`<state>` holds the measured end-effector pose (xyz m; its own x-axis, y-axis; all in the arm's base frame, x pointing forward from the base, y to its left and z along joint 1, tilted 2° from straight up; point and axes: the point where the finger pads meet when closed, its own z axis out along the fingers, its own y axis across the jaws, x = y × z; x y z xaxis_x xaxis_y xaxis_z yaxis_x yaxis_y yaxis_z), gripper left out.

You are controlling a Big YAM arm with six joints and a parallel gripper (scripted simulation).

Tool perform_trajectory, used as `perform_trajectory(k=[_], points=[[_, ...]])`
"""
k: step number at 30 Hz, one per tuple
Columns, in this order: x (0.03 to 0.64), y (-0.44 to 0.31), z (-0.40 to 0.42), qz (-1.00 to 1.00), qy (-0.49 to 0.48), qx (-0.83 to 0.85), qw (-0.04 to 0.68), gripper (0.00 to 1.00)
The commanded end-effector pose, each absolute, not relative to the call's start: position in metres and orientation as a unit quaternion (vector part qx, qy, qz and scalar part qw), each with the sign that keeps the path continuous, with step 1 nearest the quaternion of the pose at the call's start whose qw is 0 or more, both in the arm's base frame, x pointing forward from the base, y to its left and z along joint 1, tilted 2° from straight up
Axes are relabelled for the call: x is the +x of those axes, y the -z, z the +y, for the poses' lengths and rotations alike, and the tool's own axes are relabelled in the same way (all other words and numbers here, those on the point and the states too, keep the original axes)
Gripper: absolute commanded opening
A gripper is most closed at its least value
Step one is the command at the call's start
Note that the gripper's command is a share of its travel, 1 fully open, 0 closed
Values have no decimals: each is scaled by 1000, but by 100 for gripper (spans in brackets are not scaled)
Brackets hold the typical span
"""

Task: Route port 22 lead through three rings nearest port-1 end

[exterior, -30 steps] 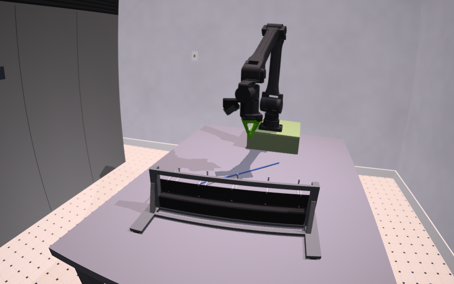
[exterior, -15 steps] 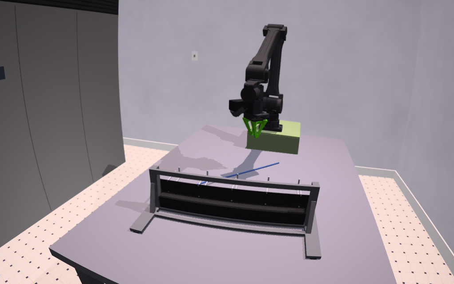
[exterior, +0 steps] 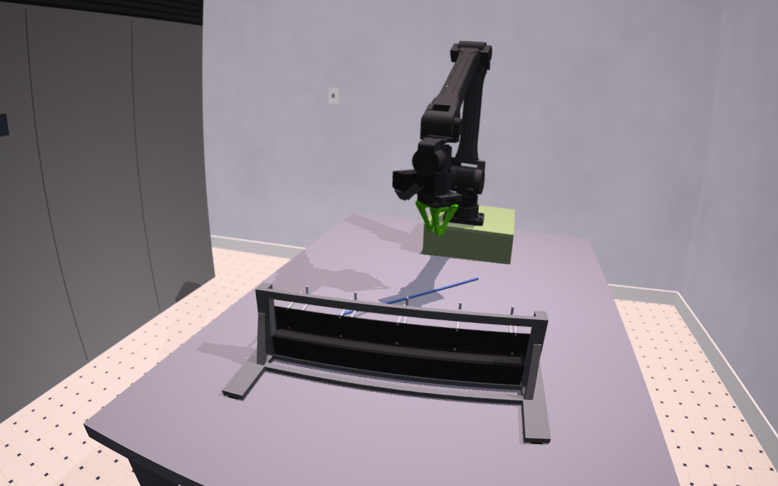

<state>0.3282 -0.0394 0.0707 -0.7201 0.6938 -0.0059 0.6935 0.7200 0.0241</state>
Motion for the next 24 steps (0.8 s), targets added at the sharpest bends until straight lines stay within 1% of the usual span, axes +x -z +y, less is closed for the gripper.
perform_trajectory(k=[1,13,24], points=[[333,-79,-44,927,-16,372,29,33],[333,-78,-44,928,-16,372,28,33],[332,-58,-44,929,-13,371,14,33]])
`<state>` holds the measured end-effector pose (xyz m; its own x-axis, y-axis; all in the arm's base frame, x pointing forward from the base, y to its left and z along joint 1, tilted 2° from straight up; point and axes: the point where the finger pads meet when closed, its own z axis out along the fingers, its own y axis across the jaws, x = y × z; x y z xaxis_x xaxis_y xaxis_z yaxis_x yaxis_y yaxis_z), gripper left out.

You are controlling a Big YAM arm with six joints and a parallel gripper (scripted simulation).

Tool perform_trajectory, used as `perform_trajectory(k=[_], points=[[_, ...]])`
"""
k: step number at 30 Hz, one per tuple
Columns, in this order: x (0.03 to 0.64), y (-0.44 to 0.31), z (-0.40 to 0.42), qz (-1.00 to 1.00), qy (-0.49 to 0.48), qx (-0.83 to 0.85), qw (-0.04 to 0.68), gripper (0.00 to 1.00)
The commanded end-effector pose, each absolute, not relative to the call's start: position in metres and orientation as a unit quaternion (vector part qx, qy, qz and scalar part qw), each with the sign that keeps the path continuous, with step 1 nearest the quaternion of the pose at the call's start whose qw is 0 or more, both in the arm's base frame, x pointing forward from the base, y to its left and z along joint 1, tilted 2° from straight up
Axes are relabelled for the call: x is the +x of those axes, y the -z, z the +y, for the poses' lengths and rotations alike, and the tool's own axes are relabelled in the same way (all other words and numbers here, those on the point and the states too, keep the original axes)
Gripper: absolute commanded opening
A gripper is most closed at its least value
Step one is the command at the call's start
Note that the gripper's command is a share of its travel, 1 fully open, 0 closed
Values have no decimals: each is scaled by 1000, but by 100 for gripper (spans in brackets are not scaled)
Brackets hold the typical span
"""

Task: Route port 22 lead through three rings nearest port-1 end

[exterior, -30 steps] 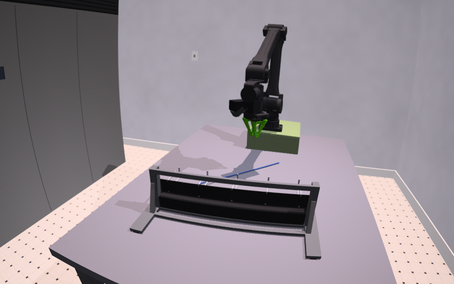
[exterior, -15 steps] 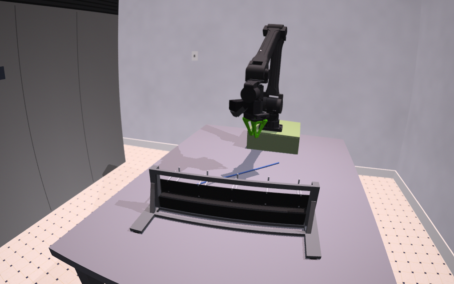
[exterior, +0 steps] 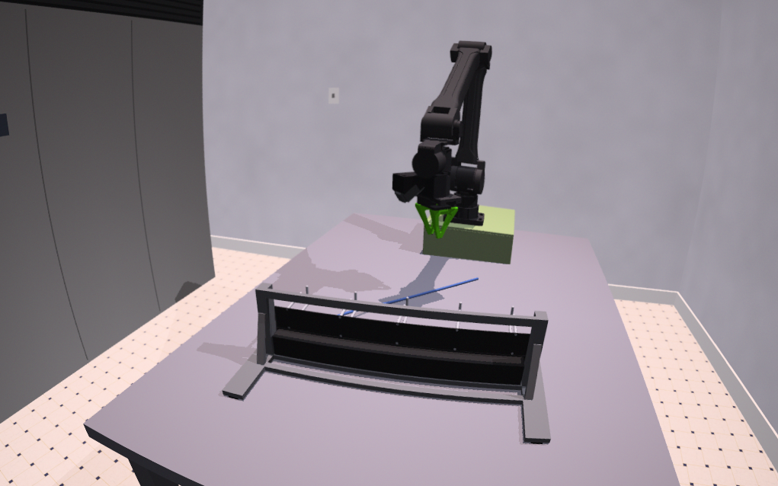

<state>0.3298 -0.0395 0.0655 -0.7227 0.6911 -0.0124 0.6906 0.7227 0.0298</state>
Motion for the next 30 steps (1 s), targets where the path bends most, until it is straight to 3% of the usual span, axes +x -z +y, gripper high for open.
perform_trajectory(k=[1,30], points=[[332,-56,-44,929,-13,371,14,33],[332,42,-39,929,-12,368,12,33]])
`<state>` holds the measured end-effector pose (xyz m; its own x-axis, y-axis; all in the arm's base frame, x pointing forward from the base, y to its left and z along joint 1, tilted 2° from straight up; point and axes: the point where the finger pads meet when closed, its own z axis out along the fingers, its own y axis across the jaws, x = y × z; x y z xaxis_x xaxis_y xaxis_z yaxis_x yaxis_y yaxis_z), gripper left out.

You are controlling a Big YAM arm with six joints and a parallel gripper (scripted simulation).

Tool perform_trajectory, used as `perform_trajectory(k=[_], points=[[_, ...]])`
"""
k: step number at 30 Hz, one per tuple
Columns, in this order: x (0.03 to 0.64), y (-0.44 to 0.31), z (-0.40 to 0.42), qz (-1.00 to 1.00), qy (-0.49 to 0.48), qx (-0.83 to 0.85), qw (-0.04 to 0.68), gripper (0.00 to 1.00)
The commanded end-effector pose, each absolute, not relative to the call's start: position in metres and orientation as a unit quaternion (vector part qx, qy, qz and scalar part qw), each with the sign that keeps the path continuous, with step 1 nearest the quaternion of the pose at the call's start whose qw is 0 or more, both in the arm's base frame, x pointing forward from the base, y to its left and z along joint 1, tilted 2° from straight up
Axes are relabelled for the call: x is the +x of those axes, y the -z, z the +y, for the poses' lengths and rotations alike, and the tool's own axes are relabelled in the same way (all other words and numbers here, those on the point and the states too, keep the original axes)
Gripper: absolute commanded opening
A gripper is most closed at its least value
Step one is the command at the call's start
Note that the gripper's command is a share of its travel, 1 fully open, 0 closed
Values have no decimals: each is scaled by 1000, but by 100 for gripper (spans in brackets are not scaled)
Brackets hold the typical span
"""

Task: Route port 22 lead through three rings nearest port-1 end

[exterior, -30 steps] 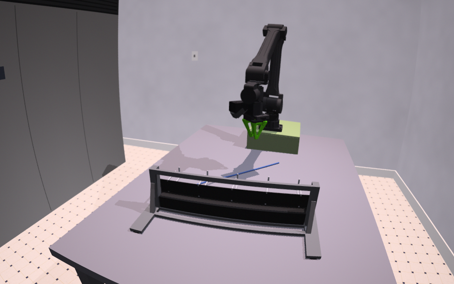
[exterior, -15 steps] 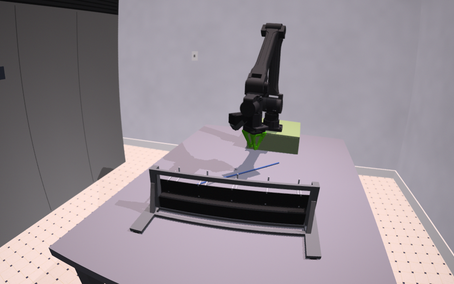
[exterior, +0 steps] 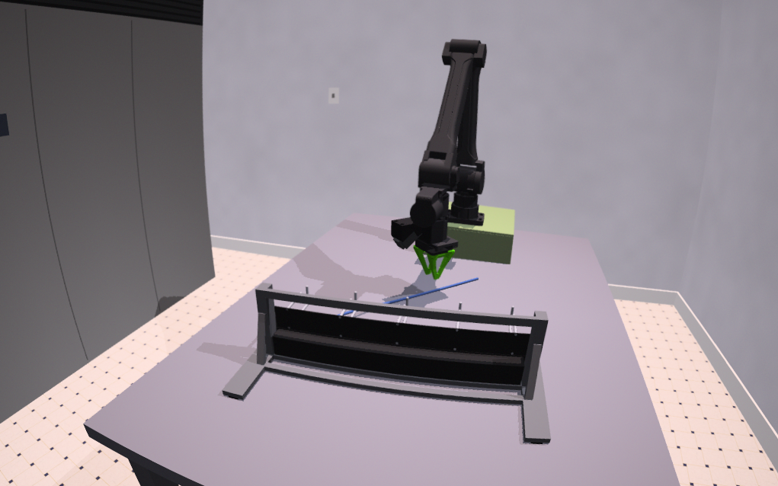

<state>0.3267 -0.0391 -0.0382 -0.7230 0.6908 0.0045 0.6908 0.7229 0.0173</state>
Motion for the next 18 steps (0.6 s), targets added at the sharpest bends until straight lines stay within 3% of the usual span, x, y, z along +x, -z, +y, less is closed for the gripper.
perform_trajectory(k=[1,18], points=[[332,45,-39,929,-12,368,12,33],[337,63,-39,929,-15,368,23,33]])
